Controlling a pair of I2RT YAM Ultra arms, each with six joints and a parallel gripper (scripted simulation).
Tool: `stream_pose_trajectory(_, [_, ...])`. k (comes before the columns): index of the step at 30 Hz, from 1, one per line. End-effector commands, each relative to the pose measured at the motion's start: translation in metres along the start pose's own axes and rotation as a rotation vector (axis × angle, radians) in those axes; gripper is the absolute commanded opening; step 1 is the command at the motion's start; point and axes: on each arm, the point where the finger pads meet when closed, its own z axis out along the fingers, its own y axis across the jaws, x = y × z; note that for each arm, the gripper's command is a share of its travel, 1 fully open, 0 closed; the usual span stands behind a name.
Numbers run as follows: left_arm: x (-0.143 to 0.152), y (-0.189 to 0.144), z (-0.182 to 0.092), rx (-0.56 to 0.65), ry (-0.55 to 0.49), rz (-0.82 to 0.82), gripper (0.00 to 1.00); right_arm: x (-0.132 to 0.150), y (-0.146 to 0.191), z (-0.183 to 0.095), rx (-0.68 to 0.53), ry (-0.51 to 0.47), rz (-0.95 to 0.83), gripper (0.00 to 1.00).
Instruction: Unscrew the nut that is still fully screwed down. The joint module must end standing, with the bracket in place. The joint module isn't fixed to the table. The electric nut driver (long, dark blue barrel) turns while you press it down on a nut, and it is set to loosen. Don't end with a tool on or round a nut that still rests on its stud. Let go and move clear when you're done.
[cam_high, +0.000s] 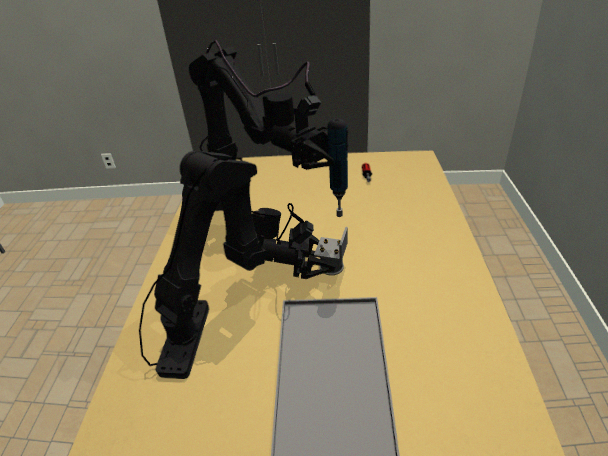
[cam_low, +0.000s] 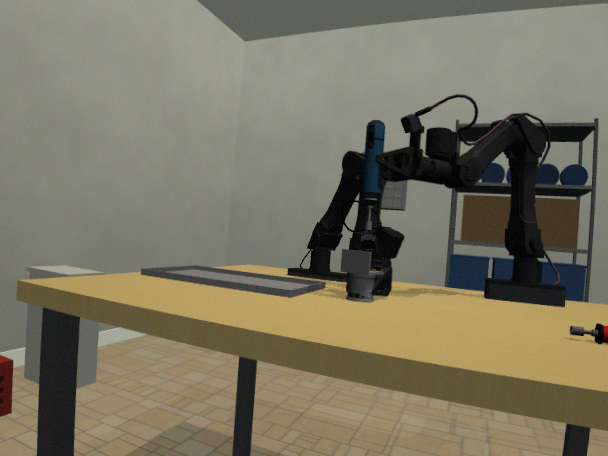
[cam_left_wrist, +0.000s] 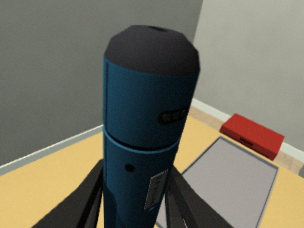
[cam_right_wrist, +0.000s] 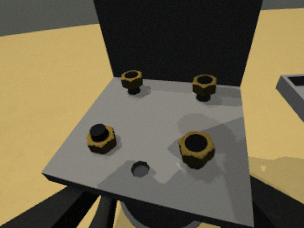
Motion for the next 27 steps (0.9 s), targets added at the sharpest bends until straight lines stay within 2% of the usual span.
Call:
stream_pose_trajectory(1, [-0.0592,0.0045,0.0028,-0.01,-0.156,-0.009,0.42,0.0022,0.0023,0.003,-0.003,0.011,-0.002,0.59])
stream_pose_trajectory(27, [-0.0595,0.0055,0.0017,-0.01,-0.152,-0.009,0.42,0.0022,0.0023,0.003,-0.003,0.011,-0.002,0.59])
